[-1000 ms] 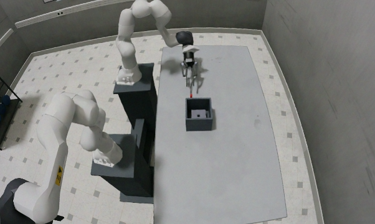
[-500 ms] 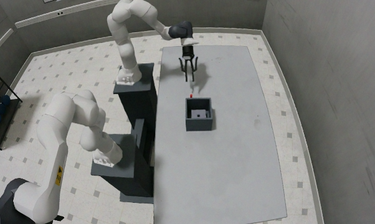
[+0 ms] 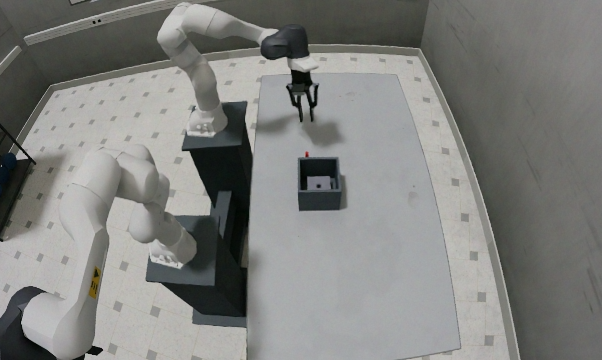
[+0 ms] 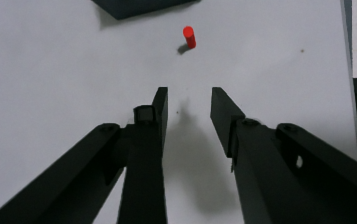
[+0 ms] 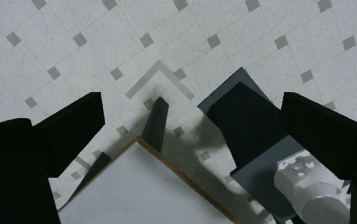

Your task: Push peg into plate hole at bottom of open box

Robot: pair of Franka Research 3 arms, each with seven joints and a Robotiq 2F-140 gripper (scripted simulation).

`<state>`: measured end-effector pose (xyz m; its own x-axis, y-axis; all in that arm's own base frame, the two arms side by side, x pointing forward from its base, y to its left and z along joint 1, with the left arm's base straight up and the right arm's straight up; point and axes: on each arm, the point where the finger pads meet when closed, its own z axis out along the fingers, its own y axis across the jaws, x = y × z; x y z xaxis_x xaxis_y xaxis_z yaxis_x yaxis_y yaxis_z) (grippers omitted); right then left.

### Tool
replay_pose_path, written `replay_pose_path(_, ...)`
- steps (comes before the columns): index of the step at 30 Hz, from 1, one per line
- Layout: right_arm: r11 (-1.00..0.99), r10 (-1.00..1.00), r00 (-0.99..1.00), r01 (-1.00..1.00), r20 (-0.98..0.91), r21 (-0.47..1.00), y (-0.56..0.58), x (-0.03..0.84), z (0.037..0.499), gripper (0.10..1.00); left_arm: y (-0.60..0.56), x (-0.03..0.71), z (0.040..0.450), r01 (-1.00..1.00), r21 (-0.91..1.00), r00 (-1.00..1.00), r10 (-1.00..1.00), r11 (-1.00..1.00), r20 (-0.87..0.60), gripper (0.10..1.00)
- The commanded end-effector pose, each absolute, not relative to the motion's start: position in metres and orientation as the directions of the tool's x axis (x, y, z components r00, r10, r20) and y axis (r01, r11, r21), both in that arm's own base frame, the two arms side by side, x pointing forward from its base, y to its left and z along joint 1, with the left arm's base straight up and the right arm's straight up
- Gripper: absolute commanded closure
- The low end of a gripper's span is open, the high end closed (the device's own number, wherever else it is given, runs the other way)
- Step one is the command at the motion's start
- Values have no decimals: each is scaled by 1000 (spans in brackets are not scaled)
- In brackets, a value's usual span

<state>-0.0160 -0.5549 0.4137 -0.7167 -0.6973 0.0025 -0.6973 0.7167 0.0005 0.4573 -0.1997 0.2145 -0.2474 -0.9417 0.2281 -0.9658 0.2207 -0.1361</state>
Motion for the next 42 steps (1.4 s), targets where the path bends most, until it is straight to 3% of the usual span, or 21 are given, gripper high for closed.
replay_pose_path(1,717,-697,-717,-697,3,0,-555,-16,414,98,-195,452,220,-1000,-7,-23,-994,22,103,771)
replay_pose_path(9,717,-697,-717,-697,3,0,-555,-16,414,98,-194,452,230,-1000,0,-7,-1000,7,4,771)
replay_pose_path(42,717,-697,-717,-697,3,0,-555,-16,414,98,-194,452,231,-1000,0,-7,-1000,7,0,771)
